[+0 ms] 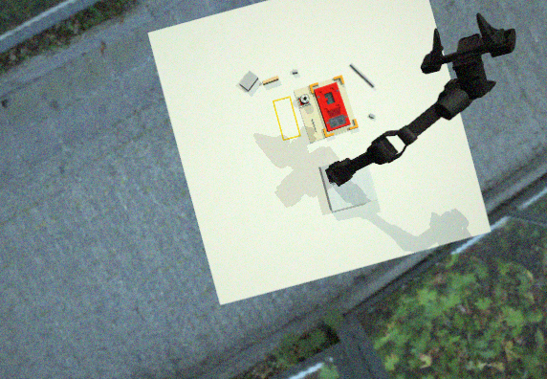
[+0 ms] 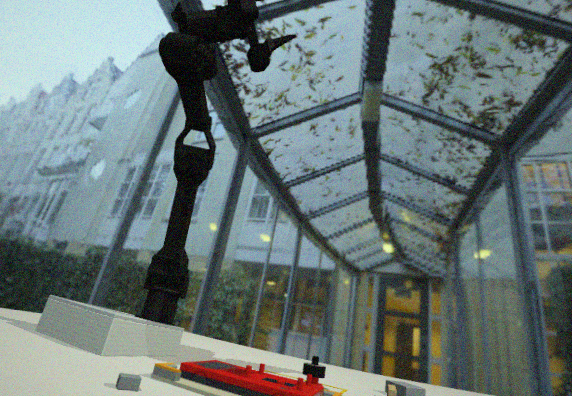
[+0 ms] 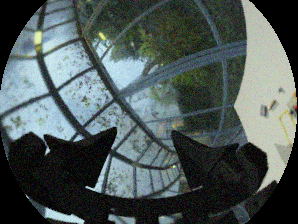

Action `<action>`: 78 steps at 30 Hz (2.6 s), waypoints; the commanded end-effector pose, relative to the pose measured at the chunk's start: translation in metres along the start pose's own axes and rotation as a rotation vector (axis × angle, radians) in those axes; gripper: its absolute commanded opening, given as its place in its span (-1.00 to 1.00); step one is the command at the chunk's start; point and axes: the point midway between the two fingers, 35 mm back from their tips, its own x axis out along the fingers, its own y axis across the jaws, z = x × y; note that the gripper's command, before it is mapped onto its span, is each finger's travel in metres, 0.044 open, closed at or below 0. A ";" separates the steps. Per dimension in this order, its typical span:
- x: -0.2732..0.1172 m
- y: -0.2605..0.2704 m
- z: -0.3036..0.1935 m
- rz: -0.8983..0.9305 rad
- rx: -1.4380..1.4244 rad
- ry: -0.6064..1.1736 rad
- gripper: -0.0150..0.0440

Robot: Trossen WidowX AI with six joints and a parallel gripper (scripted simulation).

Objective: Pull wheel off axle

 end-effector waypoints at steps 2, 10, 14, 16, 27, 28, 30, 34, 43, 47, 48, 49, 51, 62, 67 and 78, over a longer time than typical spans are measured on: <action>0.003 0.000 0.004 0.013 0.077 0.001 0.69; 0.041 -0.006 0.056 0.157 0.988 0.011 0.53; 0.059 -0.021 0.087 0.239 1.444 0.012 0.53; 0.068 -0.032 0.103 0.286 1.669 0.010 0.53; 0.105 -0.125 0.179 0.676 2.773 -0.012 0.53; 0.106 -0.133 0.183 0.719 2.844 -0.014 0.53; 0.109 -0.152 0.191 0.813 2.982 -0.016 0.53; 0.114 -0.193 0.204 1.044 3.235 -0.015 0.53; 0.111 -0.296 0.216 1.856 3.582 0.060 0.53; 0.102 -0.344 0.213 2.366 3.547 0.162 0.53; 0.099 -0.356 0.212 2.508 3.510 0.198 0.53; 0.096 -0.368 0.210 2.653 3.460 0.239 0.53; 0.089 -0.391 0.204 2.951 3.319 0.335 0.53; 0.029 -0.501 0.152 4.158 1.631 1.154 0.53; -0.008 -0.536 0.118 4.160 0.755 1.551 0.53; -0.064 -0.563 0.064 3.719 -0.026 1.987 0.53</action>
